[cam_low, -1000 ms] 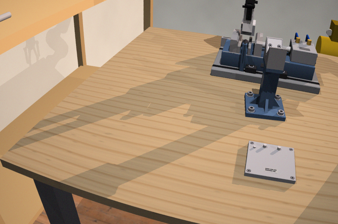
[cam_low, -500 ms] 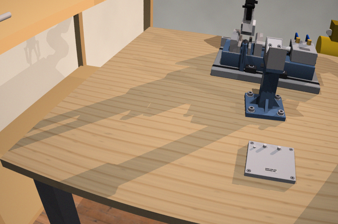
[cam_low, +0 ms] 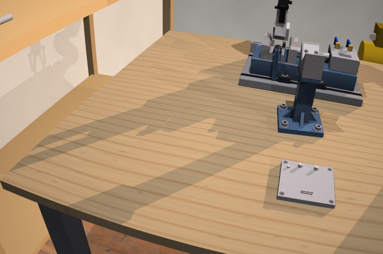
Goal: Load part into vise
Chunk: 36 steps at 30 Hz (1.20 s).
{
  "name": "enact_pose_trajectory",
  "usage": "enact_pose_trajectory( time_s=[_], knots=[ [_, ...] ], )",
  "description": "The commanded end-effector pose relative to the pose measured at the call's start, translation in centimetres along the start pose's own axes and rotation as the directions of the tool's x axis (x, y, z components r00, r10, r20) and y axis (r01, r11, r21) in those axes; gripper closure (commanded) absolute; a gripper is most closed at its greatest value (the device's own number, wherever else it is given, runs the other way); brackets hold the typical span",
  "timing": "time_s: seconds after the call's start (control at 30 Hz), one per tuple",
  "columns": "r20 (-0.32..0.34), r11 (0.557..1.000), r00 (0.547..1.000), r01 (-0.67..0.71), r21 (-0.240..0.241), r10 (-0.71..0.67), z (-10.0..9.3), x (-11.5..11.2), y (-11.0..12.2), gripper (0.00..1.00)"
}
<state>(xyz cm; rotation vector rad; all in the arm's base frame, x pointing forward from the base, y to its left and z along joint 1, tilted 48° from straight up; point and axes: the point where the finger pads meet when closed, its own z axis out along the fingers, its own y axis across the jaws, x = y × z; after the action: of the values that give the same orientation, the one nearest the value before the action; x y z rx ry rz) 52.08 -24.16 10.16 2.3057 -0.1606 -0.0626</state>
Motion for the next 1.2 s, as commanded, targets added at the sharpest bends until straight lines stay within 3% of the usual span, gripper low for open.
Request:
enact_pose_trajectory(
  time_s=[0.0,1.17],
  knots=[
    [-0.002,1.000,1.000,-0.003,0.000,0.003,0.07,0.01,-0.05,1.00],
    [-0.002,1.000,1.000,-0.002,0.000,0.002,0.66,0.00,-0.05,1.00]
  ],
)
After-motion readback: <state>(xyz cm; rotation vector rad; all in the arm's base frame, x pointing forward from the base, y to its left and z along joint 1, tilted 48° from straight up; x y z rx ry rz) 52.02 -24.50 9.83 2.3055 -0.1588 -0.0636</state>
